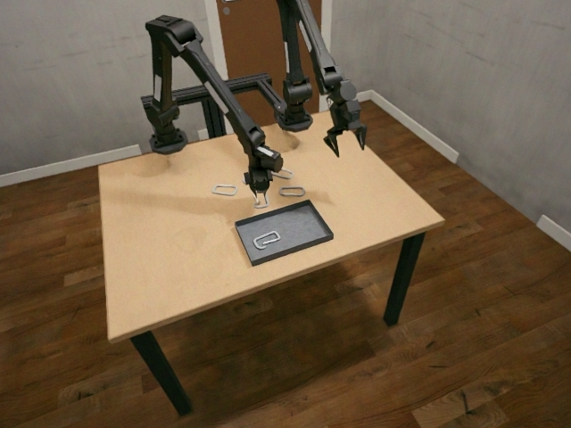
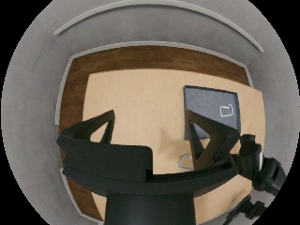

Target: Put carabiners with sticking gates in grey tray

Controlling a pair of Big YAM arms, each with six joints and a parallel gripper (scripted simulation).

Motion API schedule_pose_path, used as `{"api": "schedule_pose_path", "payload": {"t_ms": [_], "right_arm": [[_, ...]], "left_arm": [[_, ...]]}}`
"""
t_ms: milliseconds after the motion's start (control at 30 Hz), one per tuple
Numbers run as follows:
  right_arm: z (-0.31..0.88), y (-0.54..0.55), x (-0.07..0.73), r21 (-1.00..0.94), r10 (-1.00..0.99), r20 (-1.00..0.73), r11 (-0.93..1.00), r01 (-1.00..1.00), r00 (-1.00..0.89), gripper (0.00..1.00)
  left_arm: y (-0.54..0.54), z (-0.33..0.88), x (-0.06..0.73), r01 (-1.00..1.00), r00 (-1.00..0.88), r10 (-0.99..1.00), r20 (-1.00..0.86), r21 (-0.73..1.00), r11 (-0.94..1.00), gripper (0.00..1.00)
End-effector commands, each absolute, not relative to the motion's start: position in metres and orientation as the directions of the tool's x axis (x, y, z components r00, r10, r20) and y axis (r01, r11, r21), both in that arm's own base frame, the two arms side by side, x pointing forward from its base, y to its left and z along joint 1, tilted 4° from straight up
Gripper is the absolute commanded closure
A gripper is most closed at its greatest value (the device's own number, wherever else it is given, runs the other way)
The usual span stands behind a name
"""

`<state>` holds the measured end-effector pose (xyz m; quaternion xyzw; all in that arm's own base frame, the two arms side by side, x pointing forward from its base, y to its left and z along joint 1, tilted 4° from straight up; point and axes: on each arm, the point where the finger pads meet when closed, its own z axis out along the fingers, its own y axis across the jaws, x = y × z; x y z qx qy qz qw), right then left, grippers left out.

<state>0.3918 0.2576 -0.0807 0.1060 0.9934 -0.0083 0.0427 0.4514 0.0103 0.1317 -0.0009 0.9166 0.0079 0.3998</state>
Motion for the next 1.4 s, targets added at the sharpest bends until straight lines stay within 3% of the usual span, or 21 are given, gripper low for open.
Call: {"api": "schedule_pose_path", "payload": {"t_ms": [0,1233,1367], "right_arm": [[-0.088,0.288,0.382,-0.010,0.165,-0.063,0.986,0.166,-0.984,0.69],[-0.112,0.293,0.403,0.009,0.173,-0.078,0.985,0.173,-0.982,0.69],[-0.106,0.289,0.398,0.011,0.173,-0.081,0.985,0.173,-0.982,0.77]], "left_arm": [[0.008,0.150,0.466,-0.001,-0.652,0.011,-0.758,0.015,1.000,0.00],[0.008,0.150,0.466,-0.001,-0.652,0.011,-0.758,0.015,1.000,0.00],[0.008,0.150,0.466,-0.001,-0.652,0.011,-0.758,0.015,1.000,0.00]]}}
